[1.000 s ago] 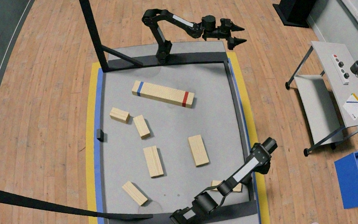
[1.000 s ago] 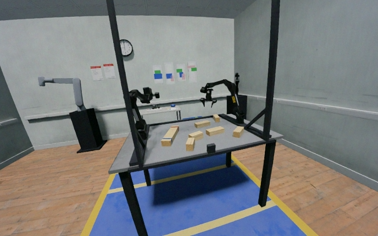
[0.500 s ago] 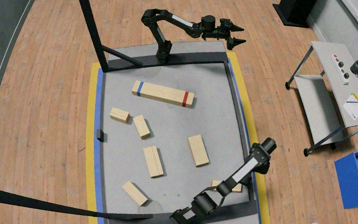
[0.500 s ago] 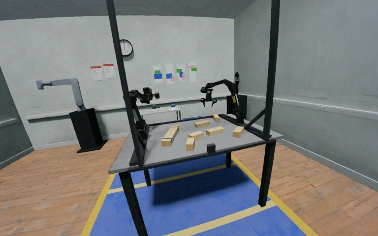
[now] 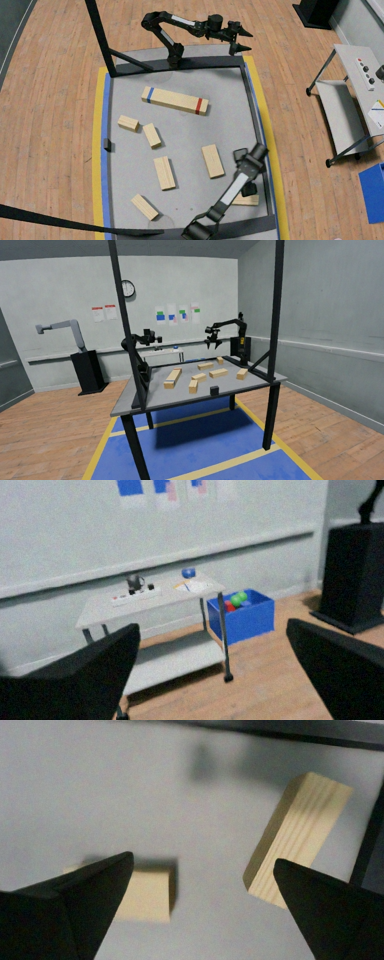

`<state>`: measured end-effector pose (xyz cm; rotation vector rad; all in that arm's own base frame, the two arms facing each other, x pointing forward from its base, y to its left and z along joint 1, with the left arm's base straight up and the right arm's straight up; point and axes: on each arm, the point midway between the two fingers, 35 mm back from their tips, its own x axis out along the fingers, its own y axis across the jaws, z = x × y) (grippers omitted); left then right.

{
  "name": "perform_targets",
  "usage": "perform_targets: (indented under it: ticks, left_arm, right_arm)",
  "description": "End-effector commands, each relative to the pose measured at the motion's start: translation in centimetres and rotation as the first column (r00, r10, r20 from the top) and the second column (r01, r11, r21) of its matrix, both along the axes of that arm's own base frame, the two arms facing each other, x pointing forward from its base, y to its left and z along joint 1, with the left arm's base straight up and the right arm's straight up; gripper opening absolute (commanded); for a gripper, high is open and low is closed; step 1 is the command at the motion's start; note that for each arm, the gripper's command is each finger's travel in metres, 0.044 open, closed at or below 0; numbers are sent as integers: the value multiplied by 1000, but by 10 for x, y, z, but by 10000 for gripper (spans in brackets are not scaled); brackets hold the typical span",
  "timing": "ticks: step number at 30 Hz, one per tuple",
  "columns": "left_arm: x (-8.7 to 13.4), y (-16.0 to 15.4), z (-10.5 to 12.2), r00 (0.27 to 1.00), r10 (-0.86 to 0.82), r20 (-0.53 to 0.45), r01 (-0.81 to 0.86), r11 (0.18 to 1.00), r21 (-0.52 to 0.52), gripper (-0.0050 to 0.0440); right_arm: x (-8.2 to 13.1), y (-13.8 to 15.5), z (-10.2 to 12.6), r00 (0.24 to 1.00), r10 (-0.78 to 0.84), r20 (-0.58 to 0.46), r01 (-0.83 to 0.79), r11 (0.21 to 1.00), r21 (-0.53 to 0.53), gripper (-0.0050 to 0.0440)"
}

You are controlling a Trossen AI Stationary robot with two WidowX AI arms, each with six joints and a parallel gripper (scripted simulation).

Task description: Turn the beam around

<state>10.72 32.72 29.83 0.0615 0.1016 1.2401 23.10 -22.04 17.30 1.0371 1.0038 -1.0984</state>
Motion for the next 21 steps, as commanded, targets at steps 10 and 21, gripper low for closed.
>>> perform_targets:
  ticks: [10, 21]
  left_arm:
    - [10, -49, 6, 985, -138, -105, 133, 990, -52, 400]
    - [18, -83, -7, 951, -248, -187, 223, 964, -144, 400]
  right_arm:
    - [37, 111, 32, 728, 685, -21, -681, 719, -136, 400]
    - [64, 174, 41, 355, 931, -89, -928, 339, -158, 400]
